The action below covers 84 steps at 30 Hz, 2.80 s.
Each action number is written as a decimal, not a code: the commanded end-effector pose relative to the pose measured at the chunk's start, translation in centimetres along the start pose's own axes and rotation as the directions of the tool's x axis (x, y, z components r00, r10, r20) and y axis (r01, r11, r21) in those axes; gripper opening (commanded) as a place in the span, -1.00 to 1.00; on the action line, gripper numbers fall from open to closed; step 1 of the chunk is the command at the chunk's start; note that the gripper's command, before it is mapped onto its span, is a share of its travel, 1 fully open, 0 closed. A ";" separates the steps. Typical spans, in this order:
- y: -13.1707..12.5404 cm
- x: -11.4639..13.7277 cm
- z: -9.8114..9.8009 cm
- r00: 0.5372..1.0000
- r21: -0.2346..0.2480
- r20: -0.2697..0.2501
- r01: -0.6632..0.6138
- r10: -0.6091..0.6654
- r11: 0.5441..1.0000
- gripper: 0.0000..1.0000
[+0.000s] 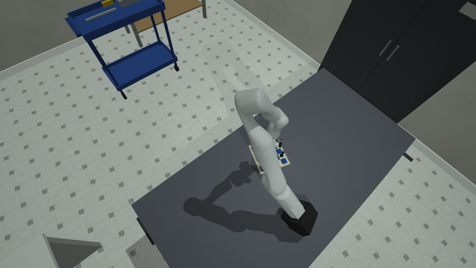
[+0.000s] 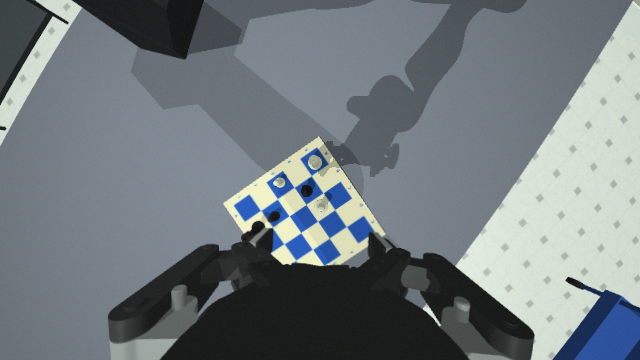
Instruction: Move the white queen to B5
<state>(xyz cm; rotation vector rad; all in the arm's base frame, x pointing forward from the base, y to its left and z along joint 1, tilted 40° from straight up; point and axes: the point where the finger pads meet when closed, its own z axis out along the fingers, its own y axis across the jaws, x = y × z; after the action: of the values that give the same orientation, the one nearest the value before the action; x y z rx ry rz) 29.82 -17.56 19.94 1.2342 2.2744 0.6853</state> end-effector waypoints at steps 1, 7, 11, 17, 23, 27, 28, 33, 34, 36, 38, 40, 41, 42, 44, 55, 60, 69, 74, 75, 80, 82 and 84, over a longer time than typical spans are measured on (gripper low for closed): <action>0.0 0.0 0.0 1.000 0.000 0.001 0.001 -0.001 1.000 1.00; -0.1 0.1 0.0 1.000 0.002 -0.003 0.022 -0.022 1.000 1.00; -0.2 0.3 0.1 0.998 0.005 -0.009 0.062 -0.062 0.998 1.00; -0.4 0.5 0.3 0.991 0.008 -0.020 0.129 -0.129 0.992 1.00; -0.8 1.2 0.6 0.958 0.011 -0.046 0.284 -0.283 0.959 1.00; -1.2 1.6 0.8 0.906 0.007 -0.067 0.420 -0.418 0.908 1.00; -1.3 1.8 0.9 0.888 0.005 -0.072 0.457 -0.455 0.890 1.00; -1.6 2.1 1.1 0.818 -0.004 -0.087 0.571 -0.569 0.821 1.00; -1.7 2.2 1.2 0.789 -0.008 -0.092 0.609 -0.607 0.793 1.00; -2.0 2.5 1.3 0.723 -0.018 -0.101 0.685 -0.683 0.728 1.00; -2.2 2.6 1.4 0.645 -0.029 -0.107 0.758 -0.756 0.651 1.00; -2.4 2.8 1.6 0.556 -0.042 -0.111 0.825 -0.824 0.563 1.00; -2.4 2.9 1.7 0.508 -0.049 -0.112 0.856 -0.854 0.515 1.00; -2.5 2.9 1.7 0.456 -0.056 -0.112 0.884 -0.883 0.464 1.00; -2.7 3.0 1.9 0.347 -0.070 -0.110 0.932 -0.931 0.356 1.00; -3.0 2.9 2.5 -0.200 -0.114 -0.066 0.975 -0.978 -0.192 1.00; -2.8 2.5 2.9 -0.482 -0.114 -0.031 0.872 -0.875 -0.476 1.00; -2.2 1.8 3.2 -0.775 -0.088 0.006 0.629 -0.632 -0.772 1.00; -1.6 1.3 3.4 -0.898 -0.061 0.016 0.437 -0.439 -0.897 1.00; -1.5 1.2 3.4 -0.915 -0.055 0.017 0.401 -0.402 -0.915 1.00; -0.9 0.8 3.5 -0.971 -0.031 0.015 0.237 -0.238 -0.971 1.00; -0.9 0.8 3.5 -0.971 -0.031 0.015 0.237 -0.238 -0.971 1.00; -0.7 0.6 3.5 -0.983 -0.024 0.013 0.183 -0.183 -0.983 1.00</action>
<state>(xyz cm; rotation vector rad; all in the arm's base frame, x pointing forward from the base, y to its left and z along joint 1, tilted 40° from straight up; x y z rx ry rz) 31.12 -16.58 16.63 -2.1208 1.4386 -0.5144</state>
